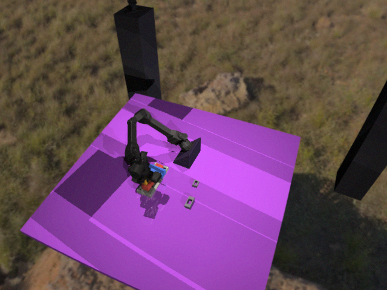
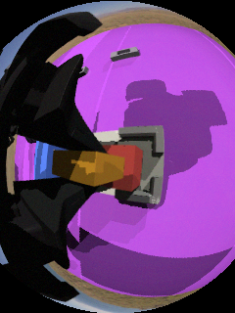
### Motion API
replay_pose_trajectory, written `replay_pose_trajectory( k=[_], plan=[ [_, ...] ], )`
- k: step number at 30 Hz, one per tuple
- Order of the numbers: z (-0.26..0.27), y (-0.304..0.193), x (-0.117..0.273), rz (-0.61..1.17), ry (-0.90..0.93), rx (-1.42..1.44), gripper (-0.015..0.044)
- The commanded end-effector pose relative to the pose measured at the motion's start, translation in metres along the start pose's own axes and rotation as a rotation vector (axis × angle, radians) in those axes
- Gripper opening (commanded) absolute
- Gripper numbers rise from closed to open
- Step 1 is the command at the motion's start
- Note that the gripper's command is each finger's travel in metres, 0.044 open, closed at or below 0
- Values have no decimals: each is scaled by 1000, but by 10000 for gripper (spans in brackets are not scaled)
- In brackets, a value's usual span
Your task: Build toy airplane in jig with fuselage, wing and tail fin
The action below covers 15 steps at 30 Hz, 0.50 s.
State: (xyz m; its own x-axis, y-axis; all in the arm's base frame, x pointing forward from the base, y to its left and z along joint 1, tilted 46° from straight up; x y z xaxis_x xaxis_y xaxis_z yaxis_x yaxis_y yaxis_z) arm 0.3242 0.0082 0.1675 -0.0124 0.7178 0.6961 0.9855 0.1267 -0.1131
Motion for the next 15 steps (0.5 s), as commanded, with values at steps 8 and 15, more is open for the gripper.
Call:
replay_pose_trajectory(
  k=[8,15],
  plan=[
    [1,-1,-2,4,-5,9,65],
    [0,0,-1,2,0,2,38]
  ],
)
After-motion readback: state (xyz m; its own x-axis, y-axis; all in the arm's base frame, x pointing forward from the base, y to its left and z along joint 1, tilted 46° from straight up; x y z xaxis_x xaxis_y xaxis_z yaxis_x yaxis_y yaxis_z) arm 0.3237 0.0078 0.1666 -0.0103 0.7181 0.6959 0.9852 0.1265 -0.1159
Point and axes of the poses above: the point midway between the two fingers, 35 mm back from their tips, its own x axis back along the fingers, its own z axis across the jaws, y = z × x, the point moved 10 cm from there along x, back along the fingers, and after that the axes turned 11 degrees about x, right-handed, at the moved point
